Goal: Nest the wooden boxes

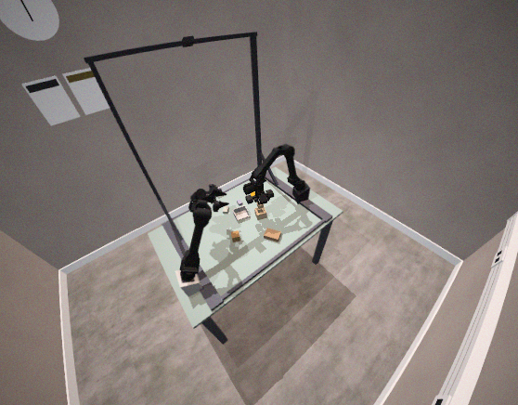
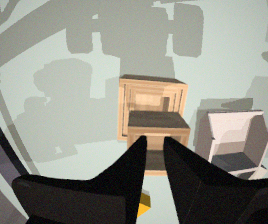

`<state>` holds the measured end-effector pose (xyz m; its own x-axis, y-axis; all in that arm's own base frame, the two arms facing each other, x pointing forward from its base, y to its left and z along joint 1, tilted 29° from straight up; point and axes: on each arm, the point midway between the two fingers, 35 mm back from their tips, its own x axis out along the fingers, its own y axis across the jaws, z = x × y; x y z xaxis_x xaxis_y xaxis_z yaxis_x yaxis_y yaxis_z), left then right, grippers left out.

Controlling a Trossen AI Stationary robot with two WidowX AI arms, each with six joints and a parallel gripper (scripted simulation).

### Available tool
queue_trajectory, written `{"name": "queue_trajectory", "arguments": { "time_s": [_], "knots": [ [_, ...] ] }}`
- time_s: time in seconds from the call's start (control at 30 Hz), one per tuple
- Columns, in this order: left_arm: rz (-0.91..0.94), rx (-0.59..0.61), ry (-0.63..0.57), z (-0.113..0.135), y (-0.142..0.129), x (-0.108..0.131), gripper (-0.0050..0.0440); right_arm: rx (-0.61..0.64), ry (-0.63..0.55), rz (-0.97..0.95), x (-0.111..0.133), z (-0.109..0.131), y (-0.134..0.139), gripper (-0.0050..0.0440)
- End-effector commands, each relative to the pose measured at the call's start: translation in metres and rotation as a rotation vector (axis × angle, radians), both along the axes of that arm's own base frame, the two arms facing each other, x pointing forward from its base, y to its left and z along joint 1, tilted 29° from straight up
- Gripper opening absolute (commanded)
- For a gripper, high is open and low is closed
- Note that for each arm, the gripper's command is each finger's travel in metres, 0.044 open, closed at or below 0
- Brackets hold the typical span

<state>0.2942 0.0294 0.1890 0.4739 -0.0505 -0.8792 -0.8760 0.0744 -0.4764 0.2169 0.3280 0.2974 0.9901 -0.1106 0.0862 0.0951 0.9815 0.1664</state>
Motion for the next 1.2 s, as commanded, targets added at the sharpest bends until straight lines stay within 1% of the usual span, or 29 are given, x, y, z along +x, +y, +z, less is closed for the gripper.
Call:
{"name": "queue_trajectory", "arguments": {
  "time_s": [0.0, 0.4, 0.47, 0.97, 1.03, 1.17],
  "knots": [
    [0.098, -0.049, -0.008, 0.0052, 0.0006, 0.0016, 0.0136, 0.023, -0.006, 0.000, -0.0005, 0.0075, -0.0005, 0.0400],
    [0.461, -0.248, 0.013, 0.0052, 0.0006, 0.0016, 0.0136, 0.023, -0.006, 0.000, -0.0005, 0.0075, -0.0005, 0.0400],
    [0.461, -0.248, 0.013, 0.0052, 0.0006, 0.0016, 0.0136, 0.023, -0.006, 0.000, -0.0005, 0.0075, -0.0005, 0.0400],
    [0.916, -0.497, 0.040, 0.0051, 0.0007, 0.0016, 0.0136, 0.023, -0.006, 0.000, -0.0005, 0.0075, -0.0005, 0.0400],
    [0.916, -0.497, 0.040, 0.0051, 0.0007, 0.0016, 0.0136, 0.023, -0.006, 0.000, -0.0005, 0.0075, -0.0005, 0.0400],
    [1.037, -0.564, 0.047, 0.0051, 0.0007, 0.0016, 0.0136, 0.023, -0.006, 0.000, -0.0005, 0.0075, -0.0005, 0.0400]
  ]
}}
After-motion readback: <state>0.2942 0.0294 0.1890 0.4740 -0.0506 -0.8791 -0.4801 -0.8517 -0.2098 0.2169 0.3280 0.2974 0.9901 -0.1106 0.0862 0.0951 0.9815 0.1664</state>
